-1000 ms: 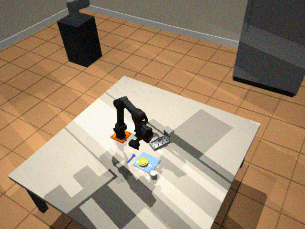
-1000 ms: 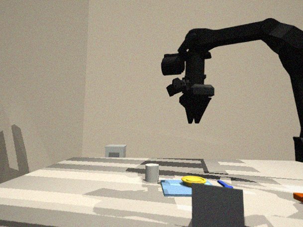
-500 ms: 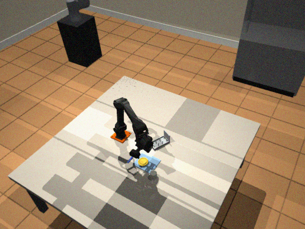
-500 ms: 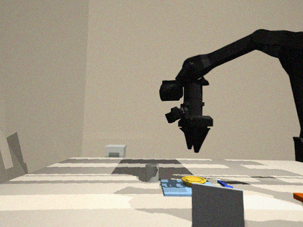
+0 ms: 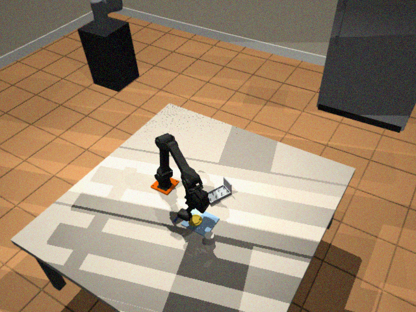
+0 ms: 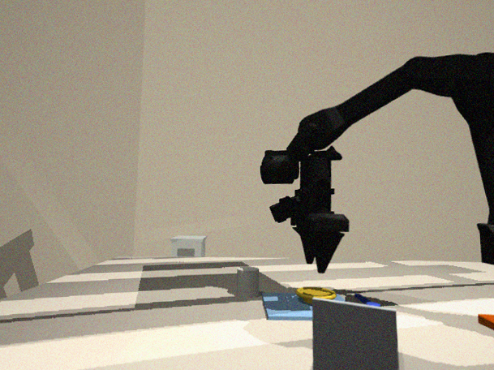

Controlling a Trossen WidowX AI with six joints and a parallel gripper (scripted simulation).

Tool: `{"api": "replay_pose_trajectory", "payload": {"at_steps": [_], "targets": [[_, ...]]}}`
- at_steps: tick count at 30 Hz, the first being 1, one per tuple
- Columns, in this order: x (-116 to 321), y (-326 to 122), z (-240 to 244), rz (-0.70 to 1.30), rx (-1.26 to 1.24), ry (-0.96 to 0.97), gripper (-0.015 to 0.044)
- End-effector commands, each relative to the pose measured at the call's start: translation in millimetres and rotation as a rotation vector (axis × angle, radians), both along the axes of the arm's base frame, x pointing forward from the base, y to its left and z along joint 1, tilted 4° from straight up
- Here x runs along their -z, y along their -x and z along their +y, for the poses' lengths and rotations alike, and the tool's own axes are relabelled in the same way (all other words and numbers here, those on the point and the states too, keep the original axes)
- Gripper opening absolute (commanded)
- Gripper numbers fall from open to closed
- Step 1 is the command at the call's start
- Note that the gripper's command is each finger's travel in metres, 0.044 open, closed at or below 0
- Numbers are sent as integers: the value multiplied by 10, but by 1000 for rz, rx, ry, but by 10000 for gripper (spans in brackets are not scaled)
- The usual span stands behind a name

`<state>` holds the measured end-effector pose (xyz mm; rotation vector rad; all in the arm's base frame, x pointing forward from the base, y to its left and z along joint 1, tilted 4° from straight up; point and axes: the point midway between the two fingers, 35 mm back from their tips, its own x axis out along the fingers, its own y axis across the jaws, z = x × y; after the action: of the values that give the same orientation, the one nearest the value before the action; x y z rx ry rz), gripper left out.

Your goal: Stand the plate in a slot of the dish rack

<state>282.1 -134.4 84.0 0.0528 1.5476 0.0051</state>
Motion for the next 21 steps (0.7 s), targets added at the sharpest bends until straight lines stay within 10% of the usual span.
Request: {"api": "replay_pose_trajectory", "payload": {"at_steps": [1,21], "targets": [[111,17,21,11,2,-10,400],[432,-4,43,11,2,-10,400]]}}
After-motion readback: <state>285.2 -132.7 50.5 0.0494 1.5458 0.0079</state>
